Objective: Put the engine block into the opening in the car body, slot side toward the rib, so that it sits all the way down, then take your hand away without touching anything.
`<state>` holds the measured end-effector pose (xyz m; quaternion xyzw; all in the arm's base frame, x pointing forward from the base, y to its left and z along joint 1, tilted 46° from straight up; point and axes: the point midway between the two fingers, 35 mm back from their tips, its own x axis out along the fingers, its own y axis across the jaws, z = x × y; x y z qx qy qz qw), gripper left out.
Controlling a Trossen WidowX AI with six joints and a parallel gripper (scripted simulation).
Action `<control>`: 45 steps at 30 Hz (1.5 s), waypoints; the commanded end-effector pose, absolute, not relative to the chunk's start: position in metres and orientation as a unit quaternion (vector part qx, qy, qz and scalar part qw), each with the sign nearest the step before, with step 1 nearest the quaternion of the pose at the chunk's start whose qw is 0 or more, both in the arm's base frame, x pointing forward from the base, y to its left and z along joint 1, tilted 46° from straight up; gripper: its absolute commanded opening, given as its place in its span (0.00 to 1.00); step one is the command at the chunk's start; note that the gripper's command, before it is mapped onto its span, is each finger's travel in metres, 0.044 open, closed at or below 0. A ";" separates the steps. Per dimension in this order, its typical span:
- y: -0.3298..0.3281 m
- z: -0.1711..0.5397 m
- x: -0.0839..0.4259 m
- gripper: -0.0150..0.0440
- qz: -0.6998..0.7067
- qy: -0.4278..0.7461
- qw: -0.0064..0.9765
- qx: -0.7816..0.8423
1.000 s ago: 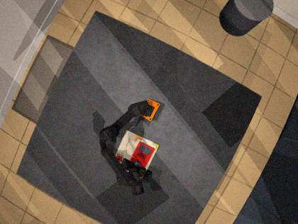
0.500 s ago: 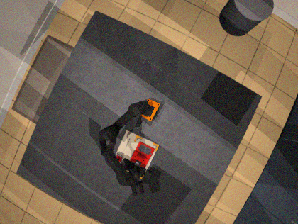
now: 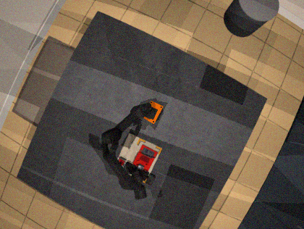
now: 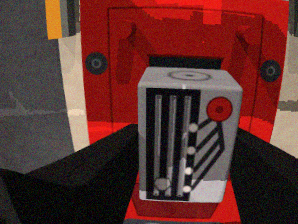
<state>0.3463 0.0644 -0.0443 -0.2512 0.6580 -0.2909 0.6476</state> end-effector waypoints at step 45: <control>0.060 -0.050 0.346 0.52 -0.288 0.658 0.648 -0.252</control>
